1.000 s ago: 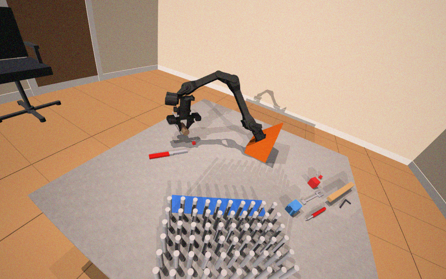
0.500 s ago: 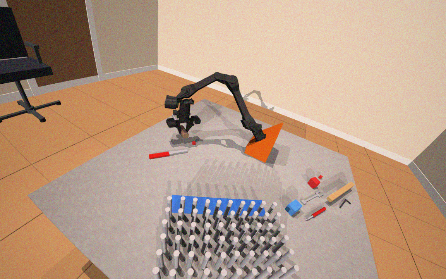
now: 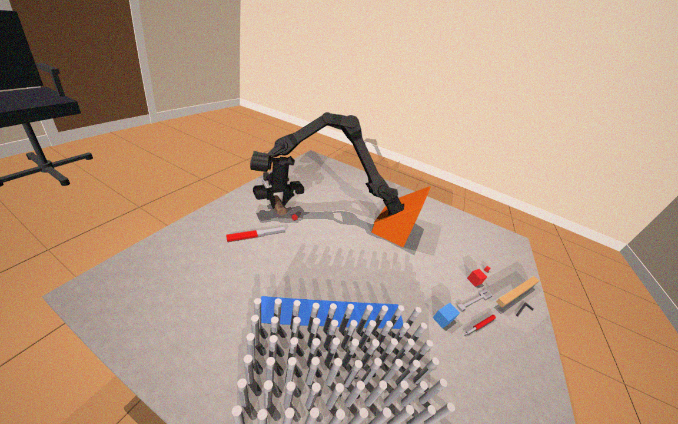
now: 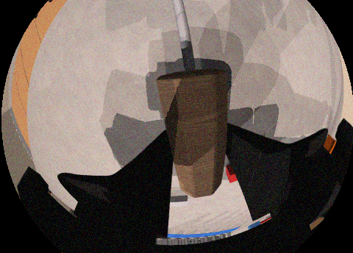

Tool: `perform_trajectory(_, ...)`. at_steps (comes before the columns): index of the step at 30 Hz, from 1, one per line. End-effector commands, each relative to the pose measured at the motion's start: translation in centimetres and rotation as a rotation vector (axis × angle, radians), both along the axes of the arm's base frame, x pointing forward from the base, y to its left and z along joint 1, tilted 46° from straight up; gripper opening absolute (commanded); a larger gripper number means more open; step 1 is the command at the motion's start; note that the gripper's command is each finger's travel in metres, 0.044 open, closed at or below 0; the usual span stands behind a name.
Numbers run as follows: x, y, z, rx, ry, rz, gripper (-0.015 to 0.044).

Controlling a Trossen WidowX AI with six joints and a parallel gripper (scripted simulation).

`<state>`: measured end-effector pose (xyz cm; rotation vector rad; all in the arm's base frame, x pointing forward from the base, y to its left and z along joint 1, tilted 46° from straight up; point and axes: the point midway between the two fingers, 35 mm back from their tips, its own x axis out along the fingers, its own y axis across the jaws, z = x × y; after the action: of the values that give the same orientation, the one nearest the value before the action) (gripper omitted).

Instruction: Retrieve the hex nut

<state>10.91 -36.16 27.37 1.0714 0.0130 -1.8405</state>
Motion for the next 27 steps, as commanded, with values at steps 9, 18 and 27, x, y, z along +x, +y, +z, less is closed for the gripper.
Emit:
perform_trajectory(9,-0.2,-0.7,-0.7,-0.001,-0.001,-0.001,0.0026)
perform_trajectory(18,-0.2,-0.7,-0.7,-0.001,-0.001,-0.001,0.0263)
perform_trajectory(27,0.1,0.1,0.1,0.0,-0.002,-0.002,0.044)
